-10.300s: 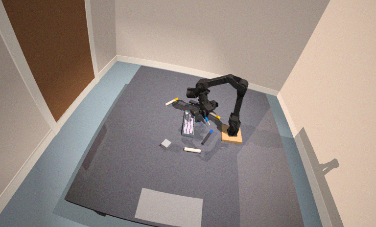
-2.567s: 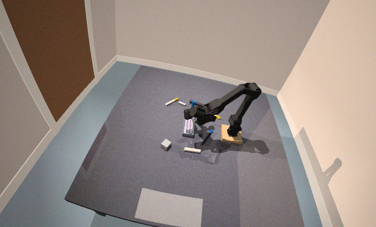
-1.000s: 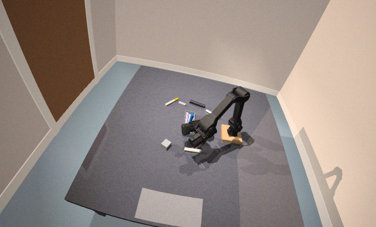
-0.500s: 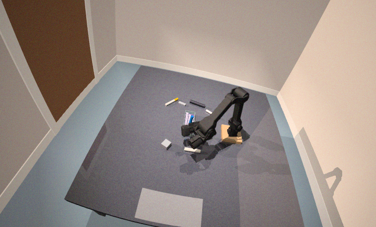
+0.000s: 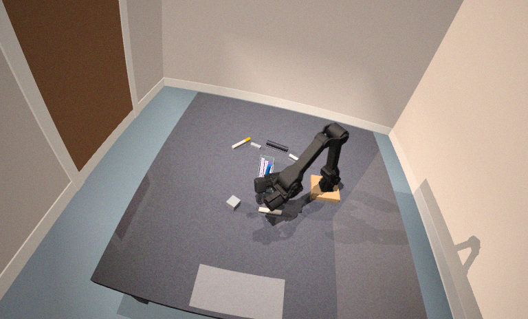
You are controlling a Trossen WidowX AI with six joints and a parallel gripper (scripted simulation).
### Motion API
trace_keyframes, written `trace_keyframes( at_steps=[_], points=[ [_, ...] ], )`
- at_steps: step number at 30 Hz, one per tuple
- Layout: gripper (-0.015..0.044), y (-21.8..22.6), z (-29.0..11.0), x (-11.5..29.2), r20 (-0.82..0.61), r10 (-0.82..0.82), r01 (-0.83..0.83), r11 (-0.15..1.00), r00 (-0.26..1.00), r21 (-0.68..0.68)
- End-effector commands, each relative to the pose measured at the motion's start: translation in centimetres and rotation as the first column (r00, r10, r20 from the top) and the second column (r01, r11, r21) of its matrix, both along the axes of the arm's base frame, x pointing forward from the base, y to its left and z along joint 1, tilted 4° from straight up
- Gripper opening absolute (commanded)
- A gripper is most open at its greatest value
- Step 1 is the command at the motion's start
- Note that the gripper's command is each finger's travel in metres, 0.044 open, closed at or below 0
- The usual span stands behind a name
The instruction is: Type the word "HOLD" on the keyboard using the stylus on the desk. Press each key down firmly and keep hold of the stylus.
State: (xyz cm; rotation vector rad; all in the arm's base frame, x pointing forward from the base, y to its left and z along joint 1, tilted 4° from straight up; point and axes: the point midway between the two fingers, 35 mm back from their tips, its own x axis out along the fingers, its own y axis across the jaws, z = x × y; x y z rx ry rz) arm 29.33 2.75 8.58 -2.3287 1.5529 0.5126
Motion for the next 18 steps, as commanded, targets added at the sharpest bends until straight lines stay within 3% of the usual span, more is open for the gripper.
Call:
trace_keyframes(
  at_steps=[1,18],
  points=[
    [0.0081,-0.04,-0.09,0.03,-0.001,0.003,-0.003,1.0,1.0,-0.005],
    [0.0081,0.0,0.32,0.04,-0.001,0.003,-0.003,1.0,1.0,-0.005]
  ],
)
